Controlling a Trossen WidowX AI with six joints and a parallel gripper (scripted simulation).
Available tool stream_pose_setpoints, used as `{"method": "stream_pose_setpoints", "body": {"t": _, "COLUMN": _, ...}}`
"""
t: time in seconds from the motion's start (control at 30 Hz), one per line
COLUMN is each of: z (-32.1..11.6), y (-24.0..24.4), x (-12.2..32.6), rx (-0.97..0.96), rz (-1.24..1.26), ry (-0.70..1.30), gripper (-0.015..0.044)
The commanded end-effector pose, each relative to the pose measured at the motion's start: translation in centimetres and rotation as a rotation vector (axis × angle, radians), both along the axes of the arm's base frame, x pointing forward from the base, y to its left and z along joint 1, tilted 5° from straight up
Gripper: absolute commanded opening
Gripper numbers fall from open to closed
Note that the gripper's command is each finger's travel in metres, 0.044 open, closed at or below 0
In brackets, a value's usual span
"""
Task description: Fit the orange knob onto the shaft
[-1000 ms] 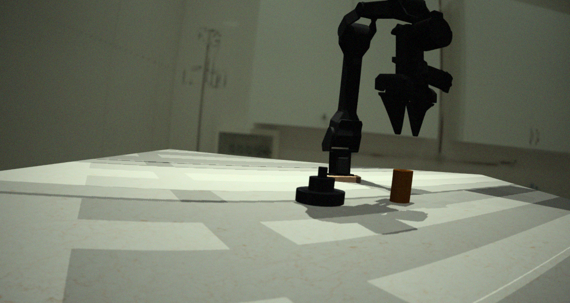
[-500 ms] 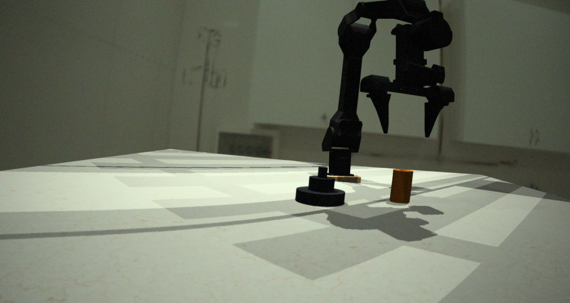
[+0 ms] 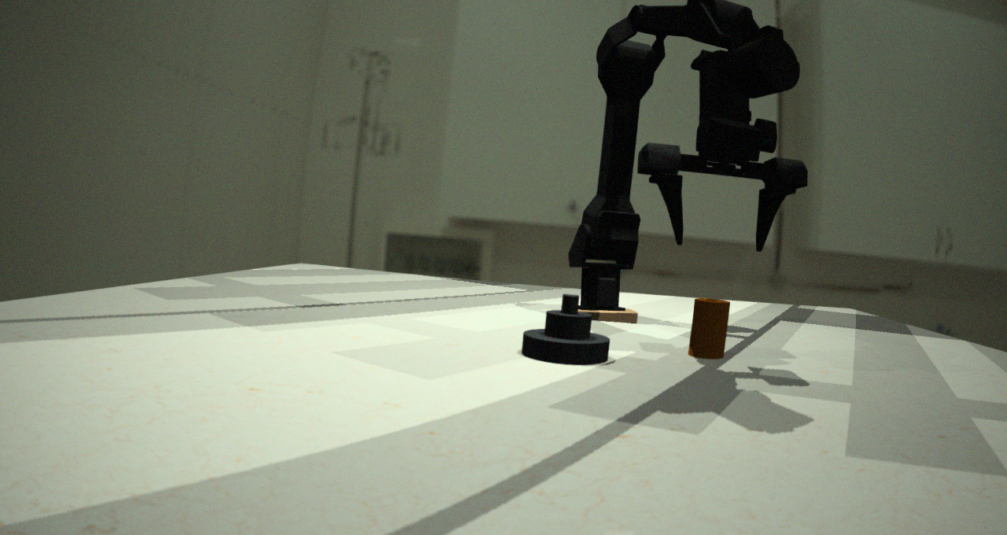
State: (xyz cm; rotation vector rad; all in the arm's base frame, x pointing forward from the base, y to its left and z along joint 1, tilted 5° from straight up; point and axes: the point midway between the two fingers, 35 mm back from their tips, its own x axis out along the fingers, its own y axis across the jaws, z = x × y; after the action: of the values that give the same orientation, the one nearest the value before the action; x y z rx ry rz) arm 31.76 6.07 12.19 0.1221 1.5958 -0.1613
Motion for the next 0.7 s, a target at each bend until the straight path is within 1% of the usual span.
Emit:
{"method": "stream_pose_setpoints", "body": {"t": 0.0, "z": -2.4, "y": -0.2, "x": -0.4, "rx": -0.007, "rz": -0.009, "ry": 0.015, "gripper": 0.0440}}
{"method": "stream_pose_setpoints", "body": {"t": 0.13, "z": -2.5, "y": -0.2, "x": -0.4, "rx": -0.007, "rz": -0.009, "ry": 0.015, "gripper": 0.0440}}
{"method": "stream_pose_setpoints", "body": {"t": 0.23, "z": -3.8, "y": -0.2, "x": -0.5, "rx": -0.007, "rz": -0.009, "ry": 0.015, "gripper": 0.0440}}
{"method": "stream_pose_setpoints", "body": {"t": 0.67, "z": -5.3, "y": -0.2, "x": -0.5, "rx": -0.007, "rz": -0.009, "ry": 0.015, "gripper": 0.0440}}
